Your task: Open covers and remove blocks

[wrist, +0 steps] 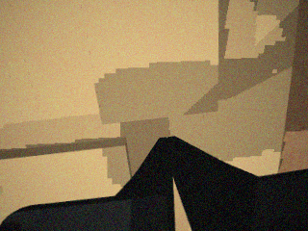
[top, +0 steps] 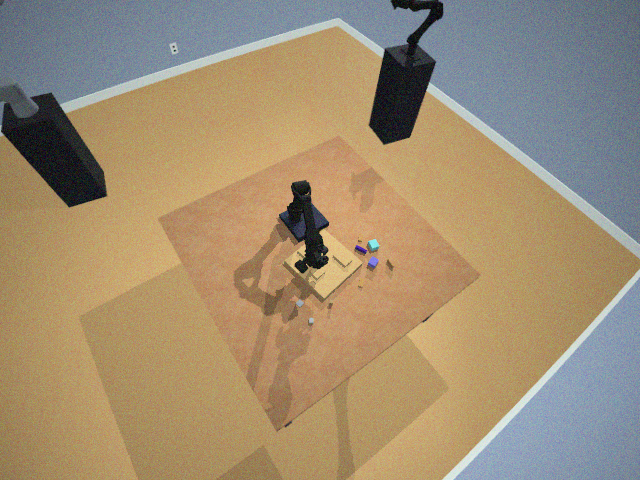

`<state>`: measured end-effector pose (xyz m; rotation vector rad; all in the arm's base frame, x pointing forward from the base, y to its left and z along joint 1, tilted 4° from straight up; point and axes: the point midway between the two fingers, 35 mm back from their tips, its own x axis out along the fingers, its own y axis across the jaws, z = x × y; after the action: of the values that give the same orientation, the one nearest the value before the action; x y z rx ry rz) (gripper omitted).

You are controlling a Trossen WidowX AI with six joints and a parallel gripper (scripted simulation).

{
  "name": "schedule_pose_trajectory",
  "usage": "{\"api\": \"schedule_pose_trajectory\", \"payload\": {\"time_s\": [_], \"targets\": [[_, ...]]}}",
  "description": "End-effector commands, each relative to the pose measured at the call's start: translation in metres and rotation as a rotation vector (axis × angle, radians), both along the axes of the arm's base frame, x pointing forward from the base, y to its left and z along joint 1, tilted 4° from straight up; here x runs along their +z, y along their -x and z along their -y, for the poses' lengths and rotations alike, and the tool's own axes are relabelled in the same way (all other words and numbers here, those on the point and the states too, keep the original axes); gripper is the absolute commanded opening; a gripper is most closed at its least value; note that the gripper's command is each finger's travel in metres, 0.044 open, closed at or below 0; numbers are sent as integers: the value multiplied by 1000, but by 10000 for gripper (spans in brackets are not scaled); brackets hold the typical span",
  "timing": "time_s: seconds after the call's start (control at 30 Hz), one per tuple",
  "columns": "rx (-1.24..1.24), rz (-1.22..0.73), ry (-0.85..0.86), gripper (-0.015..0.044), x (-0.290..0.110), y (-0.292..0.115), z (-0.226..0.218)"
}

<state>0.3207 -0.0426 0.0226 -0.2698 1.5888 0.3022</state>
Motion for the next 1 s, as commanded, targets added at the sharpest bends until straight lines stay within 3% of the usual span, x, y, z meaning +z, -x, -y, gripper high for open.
{"api": "schedule_pose_trajectory", "payload": {"time_s": [0.0, 0.97], "targets": [[-4, -9, -6, 0, -6, 3, -1], [-4, -7, -6, 0, -12, -14, -6]]}}
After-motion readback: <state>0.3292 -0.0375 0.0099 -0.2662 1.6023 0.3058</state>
